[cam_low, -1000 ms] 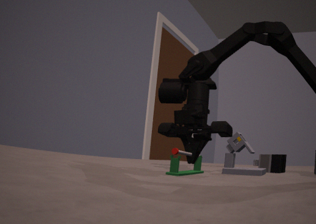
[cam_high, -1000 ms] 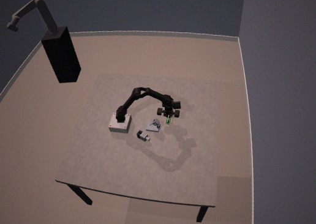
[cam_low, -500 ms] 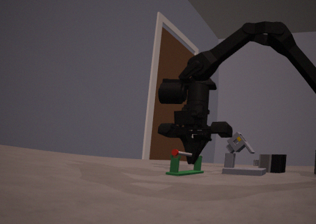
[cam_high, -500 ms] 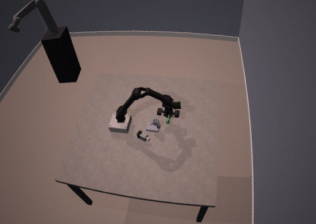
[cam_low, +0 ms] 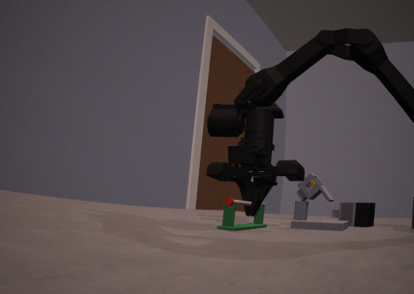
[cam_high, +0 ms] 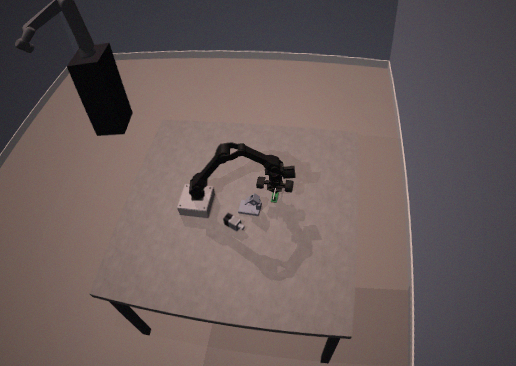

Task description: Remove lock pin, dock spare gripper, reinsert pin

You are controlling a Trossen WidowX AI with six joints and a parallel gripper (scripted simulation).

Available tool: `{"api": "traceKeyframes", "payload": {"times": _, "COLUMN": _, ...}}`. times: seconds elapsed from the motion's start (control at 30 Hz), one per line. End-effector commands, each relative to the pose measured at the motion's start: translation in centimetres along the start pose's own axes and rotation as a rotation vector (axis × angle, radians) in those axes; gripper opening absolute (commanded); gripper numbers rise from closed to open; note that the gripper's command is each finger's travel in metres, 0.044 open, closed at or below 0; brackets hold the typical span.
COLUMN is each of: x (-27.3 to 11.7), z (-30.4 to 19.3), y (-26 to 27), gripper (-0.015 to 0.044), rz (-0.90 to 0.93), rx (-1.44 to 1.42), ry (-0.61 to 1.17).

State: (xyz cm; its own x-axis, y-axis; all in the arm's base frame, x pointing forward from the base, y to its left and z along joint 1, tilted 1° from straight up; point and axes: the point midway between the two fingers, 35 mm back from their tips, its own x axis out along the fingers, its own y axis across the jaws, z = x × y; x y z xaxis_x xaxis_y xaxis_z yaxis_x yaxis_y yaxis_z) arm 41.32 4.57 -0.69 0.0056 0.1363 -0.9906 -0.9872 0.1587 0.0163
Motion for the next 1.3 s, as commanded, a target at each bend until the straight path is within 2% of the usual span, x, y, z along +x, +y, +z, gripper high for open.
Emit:
{"api": "traceKeyframes", "payload": {"times": 0.0, "x": 0.4, "z": -0.1, "y": 0.1, "gripper": 0.0000, "rz": 0.005, "rx": -0.002, "ry": 0.001}}
{"api": "traceKeyframes", "payload": {"times": 0.53, "x": 0.0, "z": 0.0, "y": 0.0, "gripper": 0.0000, "rz": 0.001, "rx": 0.000, "ry": 0.000}}
{"api": "traceKeyframes", "payload": {"times": 0.93, "x": 0.0, "z": 0.0, "y": 0.0, "gripper": 0.0315, "rz": 0.001, "rx": 0.000, "ry": 0.000}}
{"api": "traceKeyframes", "payload": {"times": 1.07, "x": -1.1, "z": 0.1, "y": 0.1, "gripper": 0.0420, "rz": 0.001, "rx": 0.000, "ry": 0.000}}
{"api": "traceKeyframes", "payload": {"times": 1.1, "x": -1.3, "z": 0.1, "y": 0.2, "gripper": 0.0440, "rz": 0.006, "rx": 0.001, "ry": 0.001}}
{"api": "traceKeyframes", "payload": {"times": 1.27, "x": -2.0, "z": 0.2, "y": 0.5, "gripper": 0.0440, "rz": 0.017, "rx": 0.002, "ry": 0.004}}
